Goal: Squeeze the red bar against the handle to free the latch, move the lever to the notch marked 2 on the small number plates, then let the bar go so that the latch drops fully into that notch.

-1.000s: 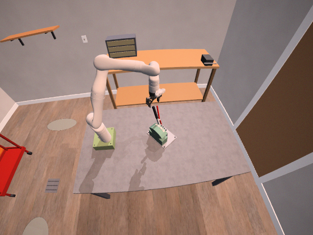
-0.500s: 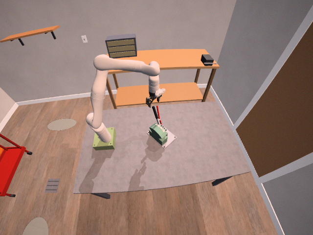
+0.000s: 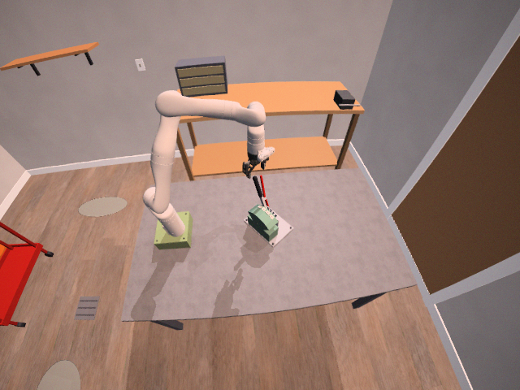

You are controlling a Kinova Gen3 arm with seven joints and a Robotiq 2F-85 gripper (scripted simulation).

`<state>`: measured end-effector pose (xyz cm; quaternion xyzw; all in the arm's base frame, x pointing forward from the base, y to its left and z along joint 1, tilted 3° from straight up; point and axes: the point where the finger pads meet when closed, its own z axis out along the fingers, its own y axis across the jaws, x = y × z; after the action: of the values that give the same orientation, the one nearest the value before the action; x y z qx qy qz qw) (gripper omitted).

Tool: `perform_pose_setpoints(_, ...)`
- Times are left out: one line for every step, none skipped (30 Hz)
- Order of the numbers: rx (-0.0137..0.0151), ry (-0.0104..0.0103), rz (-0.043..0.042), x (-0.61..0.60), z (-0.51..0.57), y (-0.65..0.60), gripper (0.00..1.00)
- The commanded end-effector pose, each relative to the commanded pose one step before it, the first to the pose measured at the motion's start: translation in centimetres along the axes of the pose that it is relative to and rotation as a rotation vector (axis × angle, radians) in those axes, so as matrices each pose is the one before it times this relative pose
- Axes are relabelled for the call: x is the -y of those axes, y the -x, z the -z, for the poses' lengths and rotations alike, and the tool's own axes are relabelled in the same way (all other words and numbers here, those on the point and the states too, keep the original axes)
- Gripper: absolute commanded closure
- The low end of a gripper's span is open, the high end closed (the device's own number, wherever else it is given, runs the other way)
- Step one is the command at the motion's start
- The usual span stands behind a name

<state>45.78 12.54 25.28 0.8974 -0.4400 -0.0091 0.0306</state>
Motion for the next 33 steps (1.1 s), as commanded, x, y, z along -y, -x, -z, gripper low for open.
perform_pose_setpoints(-0.00195,-0.00695,0.00756,0.391,-0.097,-0.173,0.03)
perform_pose_setpoints(-0.00103,-0.00116,0.00091,0.090,0.048,-0.058,0.03)
perform_pose_setpoints(-0.00051,-0.00057,0.00045,0.058,0.024,-0.048,0.03)
perform_pose_setpoints(0.00000,0.00000,0.00001,0.024,0.000,-0.035,0.03)
perform_pose_setpoints(0.00000,0.00000,0.00001,0.020,0.000,-0.029,0.03)
perform_pose_setpoints(0.00036,0.00041,-0.00031,-0.007,-0.017,-0.014,0.03)
perform_pose_setpoints(0.00048,0.00053,-0.00042,-0.020,-0.022,-0.004,0.03)
perform_pose_setpoints(0.00038,0.00043,-0.00033,-0.019,-0.018,0.001,0.03)
perform_pose_setpoints(0.00022,0.00025,-0.00019,-0.013,-0.010,0.003,0.03)
perform_pose_setpoints(0.00005,0.00006,-0.00005,-0.003,-0.002,0.001,0.03)
perform_pose_setpoints(0.00000,0.00000,0.00000,0.000,0.000,0.000,0.03)
perform_pose_setpoints(0.00000,0.00000,0.00000,0.000,0.000,0.000,0.03)
perform_pose_setpoints(0.00000,0.00000,0.00000,0.000,0.000,0.000,0.03)
perform_pose_setpoints(0.00000,0.00000,0.00000,0.000,0.000,0.000,0.03)
perform_pose_setpoints(0.00000,0.00000,0.00000,0.000,0.000,0.000,0.03)
perform_pose_setpoints(0.00000,0.00000,0.00000,0.000,0.000,0.000,0.03)
perform_pose_setpoints(0.00000,0.00000,0.00000,0.000,0.000,0.000,0.03)
perform_pose_setpoints(0.00000,0.00000,0.00000,0.000,0.000,0.000,0.03)
perform_pose_setpoints(0.00000,0.00000,0.00000,0.000,0.000,0.000,0.03)
perform_pose_setpoints(0.00000,0.00000,0.00000,0.000,0.000,0.000,0.03)
perform_pose_setpoints(0.00000,0.00000,0.00000,0.000,0.000,0.000,0.03)
perform_pose_setpoints(0.00000,0.00000,0.00000,0.000,0.000,0.000,0.03)
perform_pose_setpoints(0.00000,0.00000,0.00000,0.000,0.000,0.000,0.03)
perform_pose_setpoints(0.00000,0.00000,0.00000,0.000,0.000,0.000,0.03)
perform_pose_setpoints(0.00000,0.00000,0.00000,0.000,0.000,0.000,0.03)
perform_pose_setpoints(0.00000,0.00000,0.00000,0.000,0.000,0.000,0.03)
perform_pose_setpoints(0.00000,0.00000,0.00000,0.000,0.000,0.000,0.03)
perform_pose_setpoints(0.00000,0.00000,0.00000,0.000,0.000,0.000,0.03)
perform_pose_setpoints(0.00000,0.00000,0.00000,0.000,0.000,0.000,0.03)
perform_pose_setpoints(0.00000,0.00000,0.00000,0.000,0.000,0.000,0.03)
perform_pose_setpoints(0.00000,0.00000,0.00000,0.000,0.000,0.000,0.03)
perform_pose_setpoints(0.00000,0.00000,0.00000,0.000,0.000,0.000,0.03)
perform_pose_setpoints(0.00000,0.00000,0.00000,0.000,0.000,0.000,0.03)
